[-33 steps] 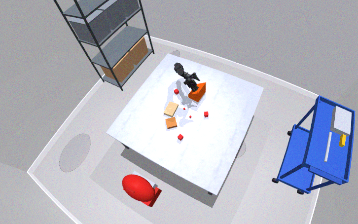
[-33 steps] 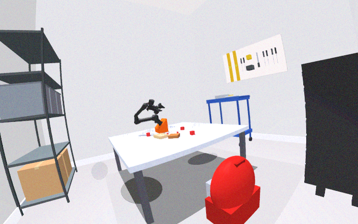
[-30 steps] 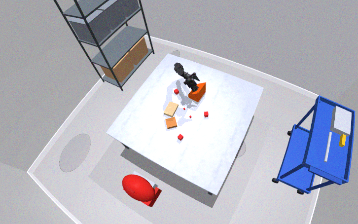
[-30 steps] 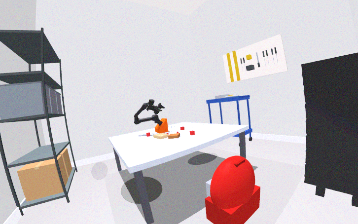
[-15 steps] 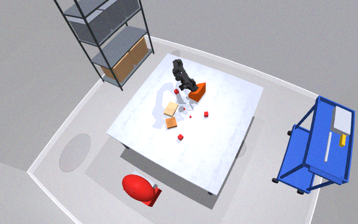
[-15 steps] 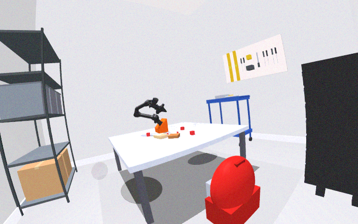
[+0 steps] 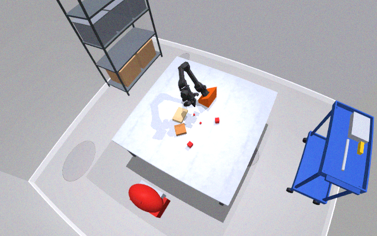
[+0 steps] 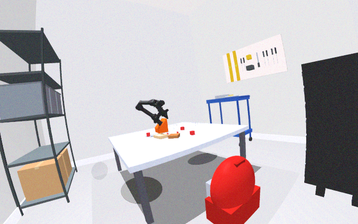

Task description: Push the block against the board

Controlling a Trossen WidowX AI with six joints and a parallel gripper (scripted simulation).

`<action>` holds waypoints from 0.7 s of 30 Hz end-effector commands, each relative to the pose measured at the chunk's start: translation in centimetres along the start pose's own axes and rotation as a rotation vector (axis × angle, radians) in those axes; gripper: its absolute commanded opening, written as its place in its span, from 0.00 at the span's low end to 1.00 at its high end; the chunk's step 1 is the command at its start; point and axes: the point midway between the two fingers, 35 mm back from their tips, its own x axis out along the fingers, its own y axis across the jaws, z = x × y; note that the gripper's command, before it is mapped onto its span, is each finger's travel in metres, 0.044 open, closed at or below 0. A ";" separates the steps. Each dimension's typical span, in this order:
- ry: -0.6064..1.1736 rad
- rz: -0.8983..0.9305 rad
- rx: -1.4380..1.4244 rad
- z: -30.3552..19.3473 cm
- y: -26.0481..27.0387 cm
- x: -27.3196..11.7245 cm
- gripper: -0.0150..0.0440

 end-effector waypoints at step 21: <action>-0.474 -0.259 -0.028 11.9 2.7 10.9 0.25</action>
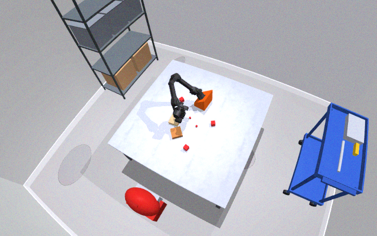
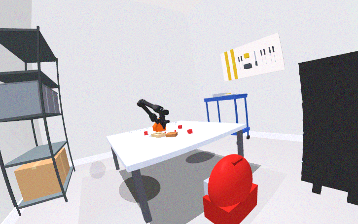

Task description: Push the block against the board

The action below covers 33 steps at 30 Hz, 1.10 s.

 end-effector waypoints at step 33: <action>-0.012 -0.019 -0.006 2.1 -0.3 5.1 0.25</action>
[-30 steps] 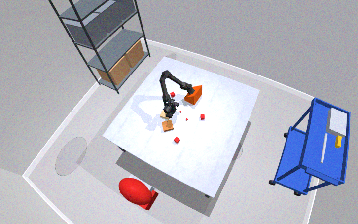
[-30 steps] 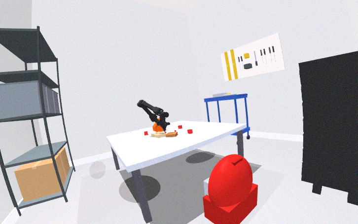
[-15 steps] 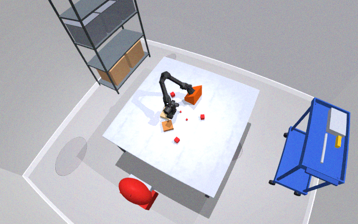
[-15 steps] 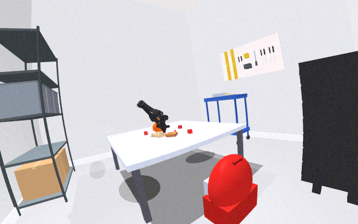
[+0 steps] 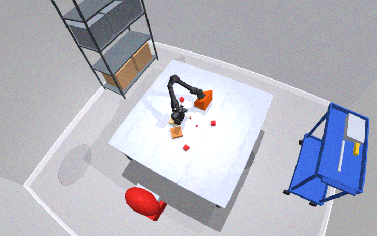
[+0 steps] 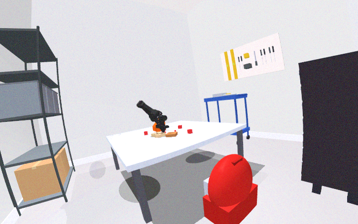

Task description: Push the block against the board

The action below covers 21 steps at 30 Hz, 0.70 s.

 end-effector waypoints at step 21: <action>-0.002 0.001 -0.001 2.0 0.1 0.0 0.25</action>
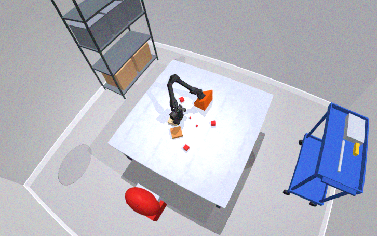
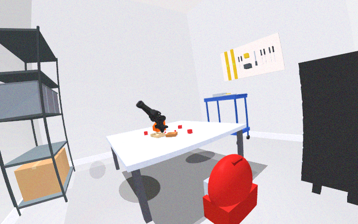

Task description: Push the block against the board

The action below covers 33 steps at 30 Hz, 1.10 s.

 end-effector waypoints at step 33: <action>-0.010 -0.003 0.006 3.1 -0.1 0.1 0.25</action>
